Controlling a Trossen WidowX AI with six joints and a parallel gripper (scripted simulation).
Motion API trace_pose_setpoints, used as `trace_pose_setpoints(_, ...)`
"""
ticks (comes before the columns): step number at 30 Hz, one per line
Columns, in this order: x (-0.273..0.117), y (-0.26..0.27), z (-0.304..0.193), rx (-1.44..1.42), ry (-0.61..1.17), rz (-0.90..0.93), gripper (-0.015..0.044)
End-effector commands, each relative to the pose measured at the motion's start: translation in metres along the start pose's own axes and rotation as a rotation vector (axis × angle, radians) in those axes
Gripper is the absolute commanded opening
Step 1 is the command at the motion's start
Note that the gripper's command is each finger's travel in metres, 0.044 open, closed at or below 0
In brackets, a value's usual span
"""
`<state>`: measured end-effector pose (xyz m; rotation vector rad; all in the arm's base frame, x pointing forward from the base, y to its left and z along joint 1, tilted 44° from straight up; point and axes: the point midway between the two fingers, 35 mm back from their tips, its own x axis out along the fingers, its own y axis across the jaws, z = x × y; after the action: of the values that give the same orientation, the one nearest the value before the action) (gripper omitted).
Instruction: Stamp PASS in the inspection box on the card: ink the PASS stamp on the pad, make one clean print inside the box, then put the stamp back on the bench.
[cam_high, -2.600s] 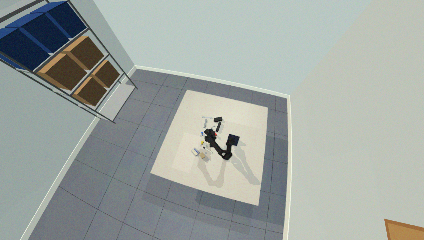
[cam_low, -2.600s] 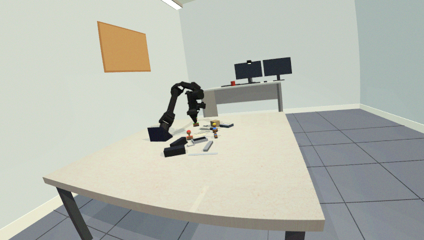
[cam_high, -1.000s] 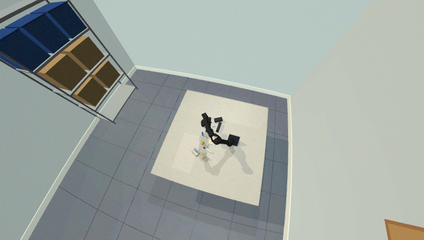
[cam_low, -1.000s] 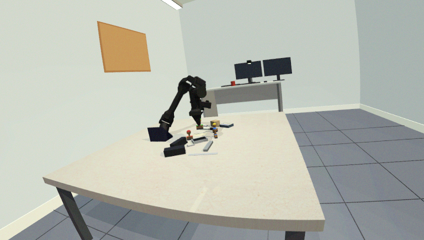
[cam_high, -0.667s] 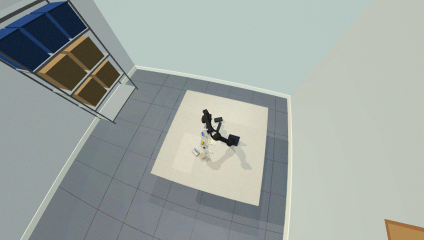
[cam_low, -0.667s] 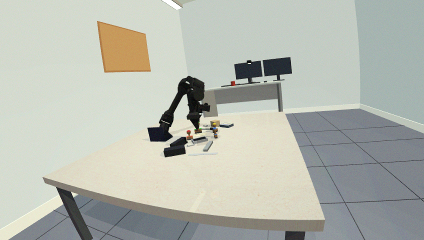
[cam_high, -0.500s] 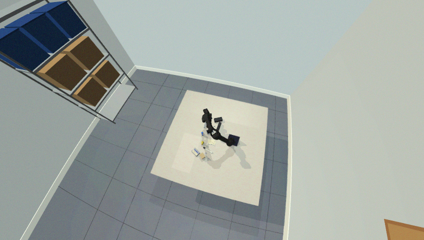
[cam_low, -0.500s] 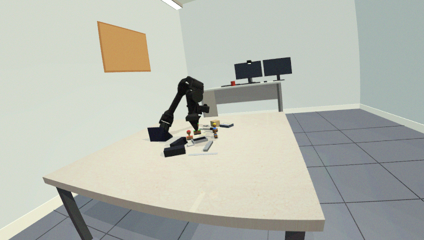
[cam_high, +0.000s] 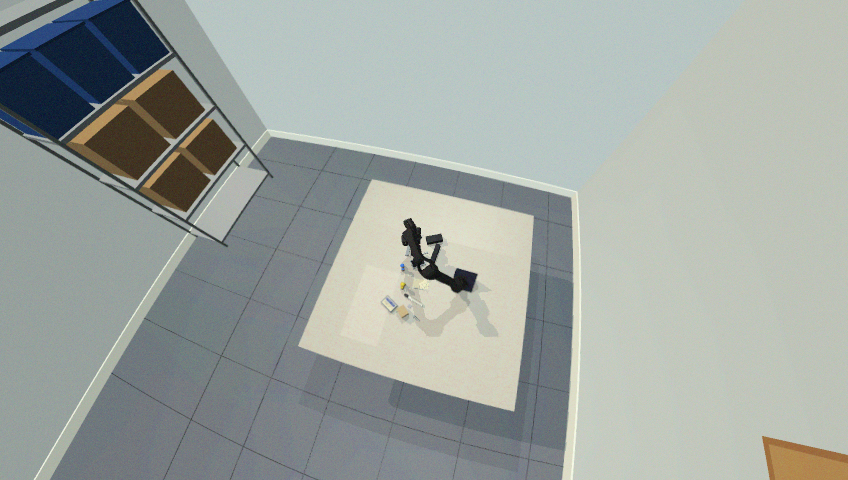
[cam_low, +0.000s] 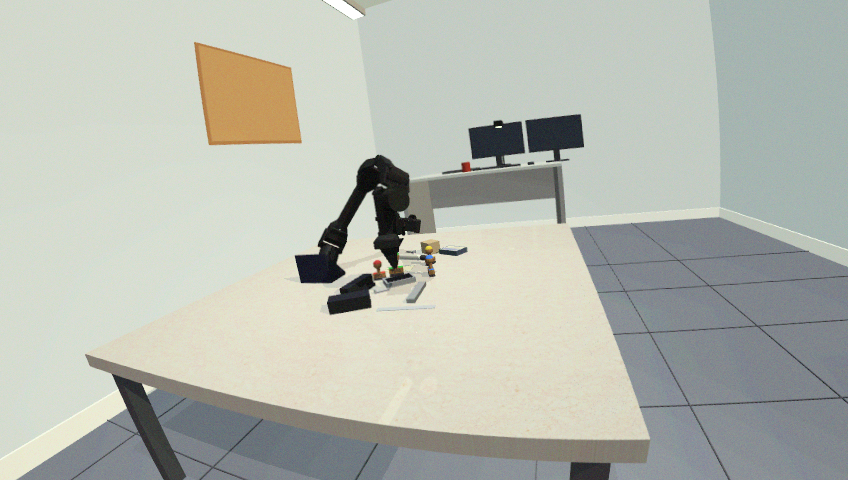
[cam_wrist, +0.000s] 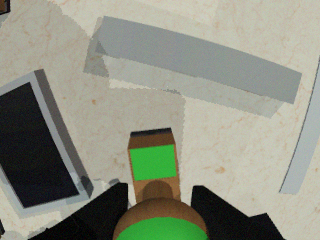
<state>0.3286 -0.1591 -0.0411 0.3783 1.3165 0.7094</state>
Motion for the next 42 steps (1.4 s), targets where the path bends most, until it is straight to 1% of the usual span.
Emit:
trace_pose_setpoints(1,0.008,0.001,0.000,0.004,-0.001,0.004,0.0000)
trace_pose_setpoints(29,0.049,0.004,-0.001,0.003,-0.002,0.006,0.0000)
trace_pose_setpoints(39,0.046,0.003,-0.001,-0.001,0.000,0.003,0.0263)
trace_pose_setpoints(42,0.044,0.003,-0.001,-0.001,0.000,0.003,0.0265)
